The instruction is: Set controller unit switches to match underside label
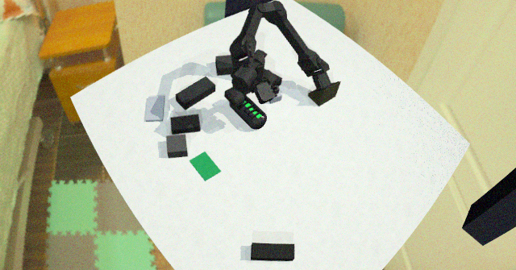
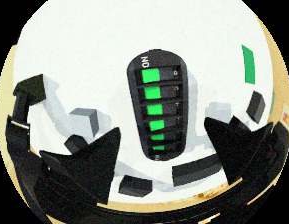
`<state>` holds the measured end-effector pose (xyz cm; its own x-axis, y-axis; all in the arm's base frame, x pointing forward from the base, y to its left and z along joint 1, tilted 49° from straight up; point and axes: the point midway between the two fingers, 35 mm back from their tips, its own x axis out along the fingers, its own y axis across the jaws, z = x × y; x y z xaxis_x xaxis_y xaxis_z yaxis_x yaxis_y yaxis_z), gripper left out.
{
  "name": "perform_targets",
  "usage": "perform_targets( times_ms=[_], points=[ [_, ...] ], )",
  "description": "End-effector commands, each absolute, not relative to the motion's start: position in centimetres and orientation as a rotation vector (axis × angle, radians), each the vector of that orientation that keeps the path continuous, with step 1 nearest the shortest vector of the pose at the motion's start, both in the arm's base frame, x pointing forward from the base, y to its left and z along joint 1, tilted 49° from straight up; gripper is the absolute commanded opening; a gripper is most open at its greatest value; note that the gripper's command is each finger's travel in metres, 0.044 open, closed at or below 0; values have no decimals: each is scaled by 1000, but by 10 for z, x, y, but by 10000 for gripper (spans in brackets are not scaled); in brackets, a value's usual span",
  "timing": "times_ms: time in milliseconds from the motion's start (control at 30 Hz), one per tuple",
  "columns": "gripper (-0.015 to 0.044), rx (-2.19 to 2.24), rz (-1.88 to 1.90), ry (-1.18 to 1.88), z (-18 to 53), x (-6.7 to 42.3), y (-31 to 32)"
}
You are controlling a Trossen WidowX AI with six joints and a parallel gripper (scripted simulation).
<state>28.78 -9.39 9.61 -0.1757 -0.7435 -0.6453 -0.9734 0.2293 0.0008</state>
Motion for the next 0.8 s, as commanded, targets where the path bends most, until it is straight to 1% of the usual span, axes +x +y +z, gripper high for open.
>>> perform_targets(
  times_ms=[0, 500, 667, 767],
  points=[
    [440, -1551, 556, 1984, 99, 289, -94],
    [440, -1551, 556, 1984, 100, 290, -93],
    [440, -1557, 561, 1987, 129, 297, -60],
    [440, -1557, 560, 1987, 130, 297, -58]
  ],
)
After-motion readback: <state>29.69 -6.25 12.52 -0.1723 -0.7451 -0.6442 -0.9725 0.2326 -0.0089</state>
